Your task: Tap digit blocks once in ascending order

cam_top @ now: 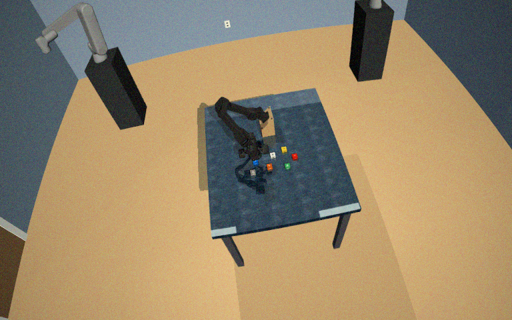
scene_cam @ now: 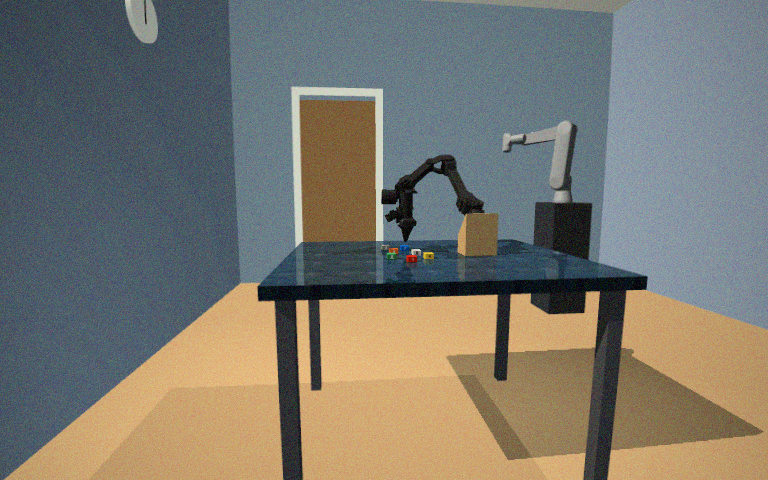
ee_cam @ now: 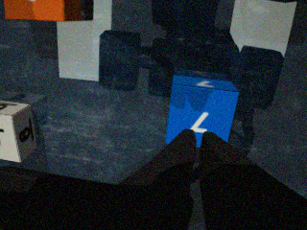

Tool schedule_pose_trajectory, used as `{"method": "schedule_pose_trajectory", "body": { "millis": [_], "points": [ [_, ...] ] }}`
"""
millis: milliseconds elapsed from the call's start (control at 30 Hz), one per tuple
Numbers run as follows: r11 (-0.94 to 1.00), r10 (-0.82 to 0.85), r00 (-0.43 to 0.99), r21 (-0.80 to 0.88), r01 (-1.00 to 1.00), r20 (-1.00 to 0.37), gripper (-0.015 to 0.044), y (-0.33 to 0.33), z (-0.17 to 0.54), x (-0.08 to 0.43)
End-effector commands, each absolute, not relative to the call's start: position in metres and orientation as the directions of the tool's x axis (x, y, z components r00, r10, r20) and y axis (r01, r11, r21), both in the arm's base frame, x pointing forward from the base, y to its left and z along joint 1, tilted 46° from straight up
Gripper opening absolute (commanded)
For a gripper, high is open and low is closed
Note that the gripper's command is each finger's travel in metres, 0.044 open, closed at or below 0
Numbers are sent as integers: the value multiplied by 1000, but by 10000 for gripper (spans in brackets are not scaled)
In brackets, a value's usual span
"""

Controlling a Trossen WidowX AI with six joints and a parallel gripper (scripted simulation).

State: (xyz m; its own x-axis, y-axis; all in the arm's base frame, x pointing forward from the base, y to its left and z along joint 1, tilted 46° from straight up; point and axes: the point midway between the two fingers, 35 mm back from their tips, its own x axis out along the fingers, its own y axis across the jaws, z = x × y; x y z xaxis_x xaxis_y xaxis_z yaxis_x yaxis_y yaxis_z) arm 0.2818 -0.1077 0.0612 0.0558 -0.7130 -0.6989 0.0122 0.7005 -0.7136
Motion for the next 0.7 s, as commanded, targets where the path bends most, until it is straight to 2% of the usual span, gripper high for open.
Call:
{"method": "schedule_pose_trajectory", "body": {
  "millis": [0, 500, 667],
  "points": [
    [697, -716, 46, -717, -1, -697, 20, -112, 55, 279],
    [696, -717, 46, -718, -1, -695, 20, -123, 44, 279],
    [697, -716, 46, -717, -1, -697, 20, -102, 65, 278]
  ]
}}
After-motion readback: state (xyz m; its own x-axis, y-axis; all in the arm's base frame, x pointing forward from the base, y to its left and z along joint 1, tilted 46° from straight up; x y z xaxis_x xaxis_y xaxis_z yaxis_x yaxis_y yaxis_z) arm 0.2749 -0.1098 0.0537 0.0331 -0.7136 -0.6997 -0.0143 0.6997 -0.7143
